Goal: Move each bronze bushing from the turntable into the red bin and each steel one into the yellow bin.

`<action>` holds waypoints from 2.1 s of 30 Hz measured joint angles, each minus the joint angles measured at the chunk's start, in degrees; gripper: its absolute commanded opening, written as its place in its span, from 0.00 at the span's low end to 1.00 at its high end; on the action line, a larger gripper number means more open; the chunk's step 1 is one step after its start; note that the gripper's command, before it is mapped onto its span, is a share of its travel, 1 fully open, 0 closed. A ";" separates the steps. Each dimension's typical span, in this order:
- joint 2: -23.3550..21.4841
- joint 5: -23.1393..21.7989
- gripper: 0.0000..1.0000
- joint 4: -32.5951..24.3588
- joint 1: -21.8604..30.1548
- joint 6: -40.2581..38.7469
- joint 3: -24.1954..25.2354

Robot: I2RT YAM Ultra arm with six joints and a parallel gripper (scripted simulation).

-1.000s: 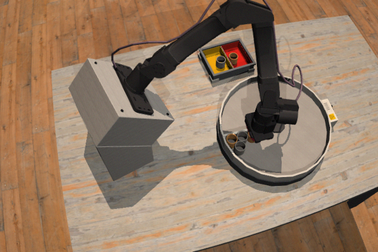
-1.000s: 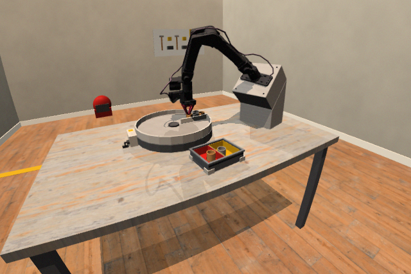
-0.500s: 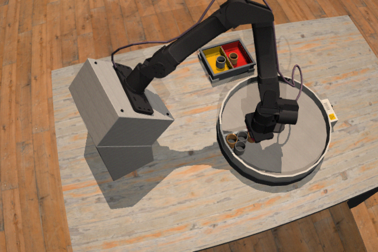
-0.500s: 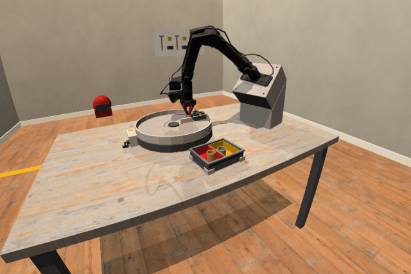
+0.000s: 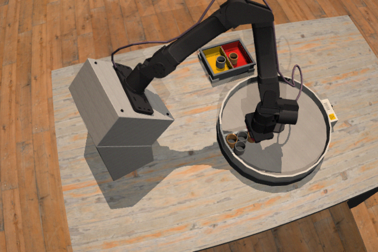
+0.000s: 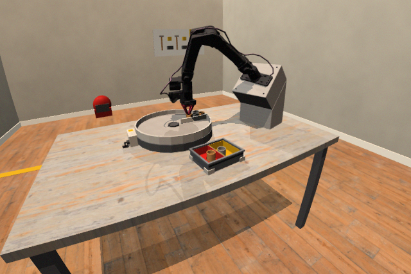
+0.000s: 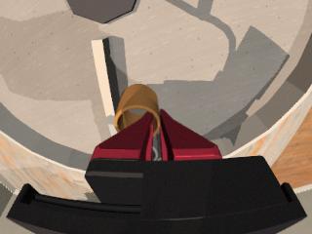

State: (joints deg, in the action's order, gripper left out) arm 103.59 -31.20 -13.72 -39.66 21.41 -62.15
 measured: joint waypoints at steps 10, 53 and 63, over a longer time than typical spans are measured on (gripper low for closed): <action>0.00 0.02 0.00 -0.11 -0.02 0.15 -0.02; -9.86 -3.39 0.00 -14.84 -5.97 6.67 -0.57; -9.86 -3.39 0.00 -14.84 -5.97 6.67 -0.57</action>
State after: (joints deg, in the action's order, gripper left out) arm 93.73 -34.59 -28.56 -45.63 28.08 -62.72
